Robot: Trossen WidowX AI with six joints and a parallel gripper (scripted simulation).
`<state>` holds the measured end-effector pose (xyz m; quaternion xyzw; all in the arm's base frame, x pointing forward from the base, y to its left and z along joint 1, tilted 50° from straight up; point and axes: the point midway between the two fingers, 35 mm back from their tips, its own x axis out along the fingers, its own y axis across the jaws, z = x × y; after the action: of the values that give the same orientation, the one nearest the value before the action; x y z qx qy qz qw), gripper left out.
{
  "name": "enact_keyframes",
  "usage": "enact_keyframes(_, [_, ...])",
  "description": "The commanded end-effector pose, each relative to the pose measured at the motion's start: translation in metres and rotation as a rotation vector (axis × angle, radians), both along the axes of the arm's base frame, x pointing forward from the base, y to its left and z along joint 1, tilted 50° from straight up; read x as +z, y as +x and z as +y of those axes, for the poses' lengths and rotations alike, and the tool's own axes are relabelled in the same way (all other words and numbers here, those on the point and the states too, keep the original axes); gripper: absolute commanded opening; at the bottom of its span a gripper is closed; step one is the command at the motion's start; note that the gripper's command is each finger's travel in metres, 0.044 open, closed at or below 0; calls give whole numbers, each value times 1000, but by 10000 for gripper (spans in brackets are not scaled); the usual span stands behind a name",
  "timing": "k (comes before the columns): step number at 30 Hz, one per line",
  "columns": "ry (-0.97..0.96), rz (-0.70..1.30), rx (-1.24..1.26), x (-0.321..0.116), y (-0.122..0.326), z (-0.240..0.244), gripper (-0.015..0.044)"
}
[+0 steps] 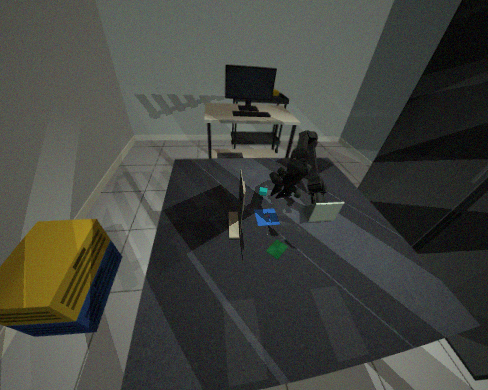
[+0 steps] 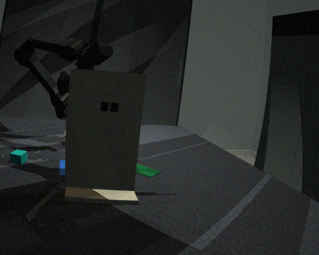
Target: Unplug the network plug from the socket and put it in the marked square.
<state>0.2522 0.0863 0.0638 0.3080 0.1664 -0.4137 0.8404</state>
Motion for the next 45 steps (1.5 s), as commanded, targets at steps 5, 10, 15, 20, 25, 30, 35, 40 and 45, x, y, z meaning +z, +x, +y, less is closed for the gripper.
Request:
enact_keyframes(5, [1,8,7,15,0,20,156])
enact_keyframes(10, [2,4,3,24,-2,30,156])
enact_keyframes(15, [3,-1,0,34,-3,40,156])
enact_keyframes(20, [3,-7,-4,44,-6,49,156])
enact_keyframes(25, [3,-12,-6,52,-8,55,156])
enact_keyframes(30, [3,-12,-6,52,-8,55,287])
enact_keyframes(35, [3,-12,-6,52,-8,55,419])
enact_keyframes(40, [3,-12,-6,52,-8,55,440])
enact_keyframes(45, [3,-12,-6,52,-8,55,440])
